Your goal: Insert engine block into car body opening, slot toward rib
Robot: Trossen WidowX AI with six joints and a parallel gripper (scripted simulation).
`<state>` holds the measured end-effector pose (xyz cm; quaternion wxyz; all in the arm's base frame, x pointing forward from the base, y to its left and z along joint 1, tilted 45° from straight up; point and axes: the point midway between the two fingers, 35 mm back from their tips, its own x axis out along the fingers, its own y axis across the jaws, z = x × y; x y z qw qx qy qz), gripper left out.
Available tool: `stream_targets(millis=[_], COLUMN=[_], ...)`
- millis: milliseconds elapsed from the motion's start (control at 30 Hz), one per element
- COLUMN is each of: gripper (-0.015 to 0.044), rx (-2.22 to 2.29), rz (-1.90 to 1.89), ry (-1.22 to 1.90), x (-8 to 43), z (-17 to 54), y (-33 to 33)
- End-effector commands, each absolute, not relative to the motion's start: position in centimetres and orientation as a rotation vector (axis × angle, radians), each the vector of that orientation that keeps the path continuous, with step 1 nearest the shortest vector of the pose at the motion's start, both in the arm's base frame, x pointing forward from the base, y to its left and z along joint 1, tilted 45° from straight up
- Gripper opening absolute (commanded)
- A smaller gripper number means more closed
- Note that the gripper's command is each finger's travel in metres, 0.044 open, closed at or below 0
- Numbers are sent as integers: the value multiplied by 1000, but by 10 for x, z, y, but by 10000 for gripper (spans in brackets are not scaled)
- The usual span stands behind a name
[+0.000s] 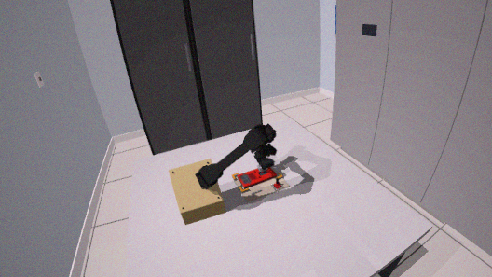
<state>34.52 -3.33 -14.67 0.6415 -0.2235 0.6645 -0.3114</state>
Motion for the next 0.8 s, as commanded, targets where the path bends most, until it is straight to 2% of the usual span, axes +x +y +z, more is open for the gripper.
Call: stream_targets(millis=[0,133,667,700,767], gripper=[0,0,420,440,440], rx=[-517,-517,-513,-513,-513], rz=[-712,-712,-706,-706,-706], ry=[1515,1515,1516,1516,1516], x=[344,344,345,345,345], z=[-149,-149,-148,-148,-148], y=[-38,-38,-34,-34,-34])
